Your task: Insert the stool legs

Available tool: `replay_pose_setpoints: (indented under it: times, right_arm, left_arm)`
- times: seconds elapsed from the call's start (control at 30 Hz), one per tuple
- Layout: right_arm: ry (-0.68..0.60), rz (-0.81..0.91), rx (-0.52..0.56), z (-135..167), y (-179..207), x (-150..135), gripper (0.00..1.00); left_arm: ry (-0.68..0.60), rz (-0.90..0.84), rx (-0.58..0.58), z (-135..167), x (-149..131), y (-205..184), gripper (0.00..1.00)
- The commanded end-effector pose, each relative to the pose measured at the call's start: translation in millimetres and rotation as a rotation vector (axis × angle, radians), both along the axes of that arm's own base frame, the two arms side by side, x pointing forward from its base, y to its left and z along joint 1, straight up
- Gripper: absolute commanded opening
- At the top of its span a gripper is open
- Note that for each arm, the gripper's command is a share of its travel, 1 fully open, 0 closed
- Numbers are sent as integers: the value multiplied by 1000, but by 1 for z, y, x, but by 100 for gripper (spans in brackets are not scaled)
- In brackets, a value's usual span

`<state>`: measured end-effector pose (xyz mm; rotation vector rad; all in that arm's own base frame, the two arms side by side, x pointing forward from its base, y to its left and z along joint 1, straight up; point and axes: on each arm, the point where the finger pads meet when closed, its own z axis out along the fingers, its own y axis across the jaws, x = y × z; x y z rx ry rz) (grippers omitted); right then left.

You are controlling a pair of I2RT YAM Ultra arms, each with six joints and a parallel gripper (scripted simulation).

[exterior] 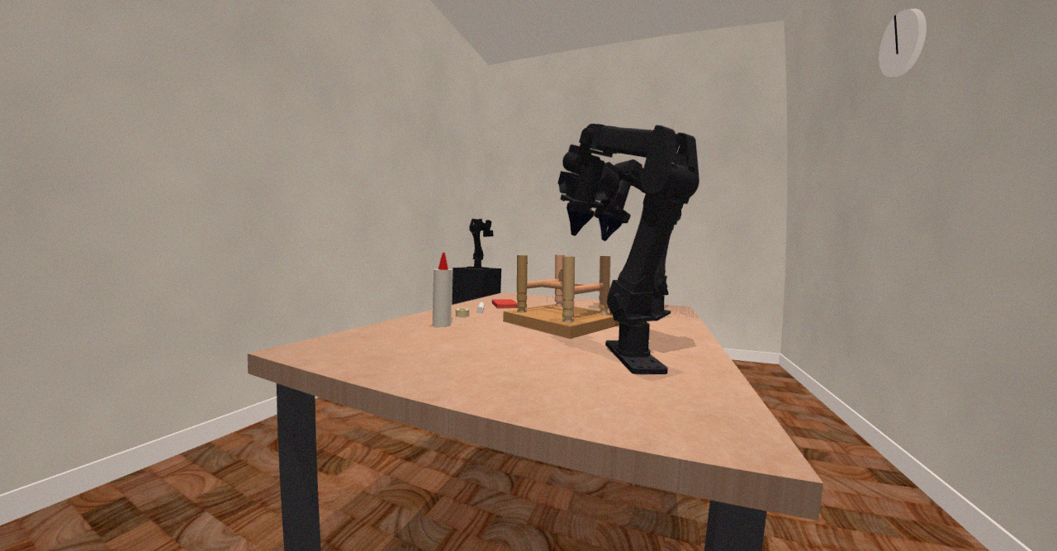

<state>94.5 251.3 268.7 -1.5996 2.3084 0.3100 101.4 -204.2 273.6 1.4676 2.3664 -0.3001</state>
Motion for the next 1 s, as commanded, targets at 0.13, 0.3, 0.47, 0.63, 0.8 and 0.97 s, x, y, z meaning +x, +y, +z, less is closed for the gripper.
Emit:
replay_pose_setpoints:
  times: [0.13, 0.3, 0.47, 0.63, 0.8, 0.97]
  right_arm:
    - [-25, -167, 82, 15, 22, 63, 0]
    - [-30, -296, 89, 14, 19, 112, 0]
    - [-49, -379, 74, 9, 12, 143, 0]
    - [-42, -443, 74, 5, 5, 168, 0]
    - [-64, -442, 119, 22, 1, 164, 0]
    - [-60, -453, 78, 9, 1, 171, 0]
  left_arm:
    - [-66, -183, -162, 38, -34, -39, 0]
    - [-34, -344, -65, 2, -67, -88, 0]
    - [-37, -431, -117, 22, -91, -98, 0]
    - [-24, -506, -58, 3, -114, -118, 0]
    - [-25, -512, -63, 9, -116, -111, 0]
    - [1, -513, -14, -11, -117, -116, 0]
